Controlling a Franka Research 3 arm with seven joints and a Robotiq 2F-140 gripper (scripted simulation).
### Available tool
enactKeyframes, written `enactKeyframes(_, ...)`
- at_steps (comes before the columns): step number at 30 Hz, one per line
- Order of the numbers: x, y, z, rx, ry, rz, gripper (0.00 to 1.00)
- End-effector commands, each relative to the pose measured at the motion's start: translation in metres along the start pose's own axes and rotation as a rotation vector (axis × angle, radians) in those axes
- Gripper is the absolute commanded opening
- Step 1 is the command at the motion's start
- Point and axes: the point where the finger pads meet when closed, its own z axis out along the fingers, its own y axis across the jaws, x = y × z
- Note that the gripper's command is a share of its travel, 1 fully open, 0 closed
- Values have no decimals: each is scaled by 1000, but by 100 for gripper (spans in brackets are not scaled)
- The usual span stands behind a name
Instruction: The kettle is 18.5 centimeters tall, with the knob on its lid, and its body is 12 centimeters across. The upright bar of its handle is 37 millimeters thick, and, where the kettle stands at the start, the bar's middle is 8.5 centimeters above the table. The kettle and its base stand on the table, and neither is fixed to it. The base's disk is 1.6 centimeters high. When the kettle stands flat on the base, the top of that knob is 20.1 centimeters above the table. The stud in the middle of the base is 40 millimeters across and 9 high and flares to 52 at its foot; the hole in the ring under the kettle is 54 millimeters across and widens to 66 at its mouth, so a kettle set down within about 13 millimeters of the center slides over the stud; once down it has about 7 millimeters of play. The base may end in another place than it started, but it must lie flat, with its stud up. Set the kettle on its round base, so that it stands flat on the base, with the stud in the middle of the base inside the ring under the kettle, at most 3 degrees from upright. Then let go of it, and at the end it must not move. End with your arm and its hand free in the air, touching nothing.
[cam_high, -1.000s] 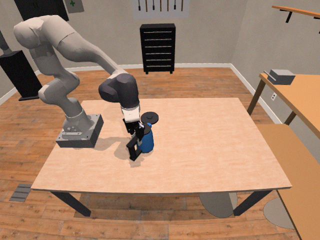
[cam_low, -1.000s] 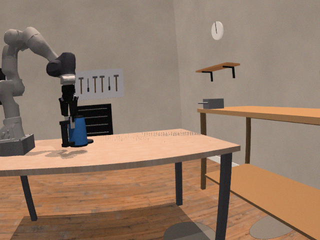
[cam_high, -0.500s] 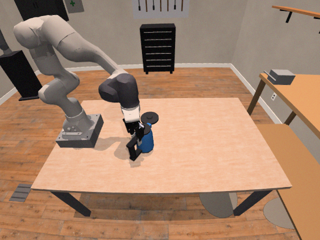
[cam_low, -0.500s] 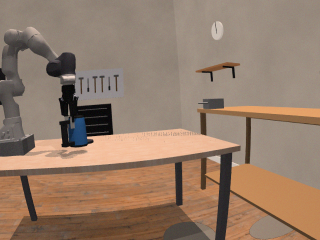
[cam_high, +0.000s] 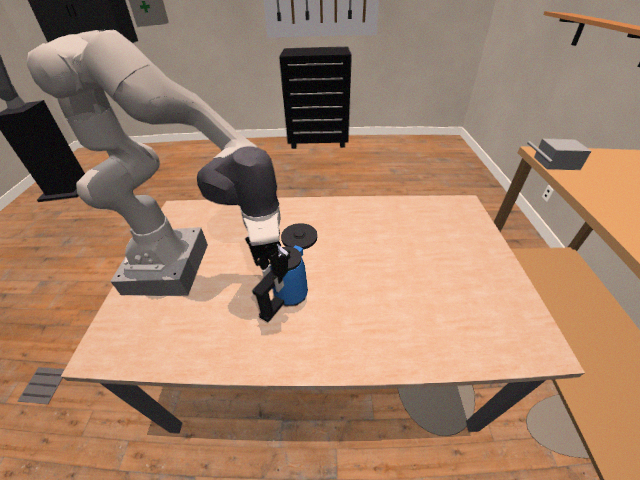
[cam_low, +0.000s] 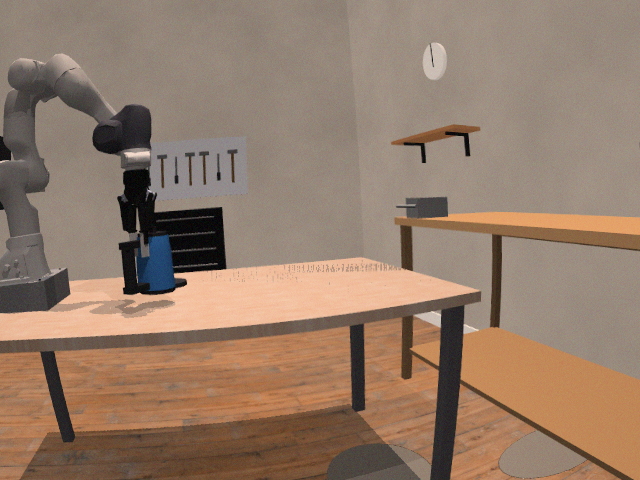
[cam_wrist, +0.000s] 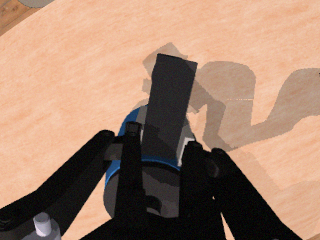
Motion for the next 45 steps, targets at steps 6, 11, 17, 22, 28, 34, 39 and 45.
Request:
enactKeyframes(6, -4, -6, -8, 9, -3, -4, 0)
enactKeyframes(11, -6, -7, -11, 9, -3, -4, 0)
enactKeyframes(17, -6, -7, -11, 9, -3, -4, 0)
enactKeyframes(22, -6, -7, -11, 9, -3, -4, 0)
enactKeyframes(28, -6, -7, -11, 9, -3, -4, 0)
enactKeyframes(34, -6, -7, -11, 9, -3, -4, 0)
enactKeyframes(39, -6, -7, -11, 9, -3, -4, 0)
enactKeyframes(45, -6, -7, -11, 9, -3, -4, 0)
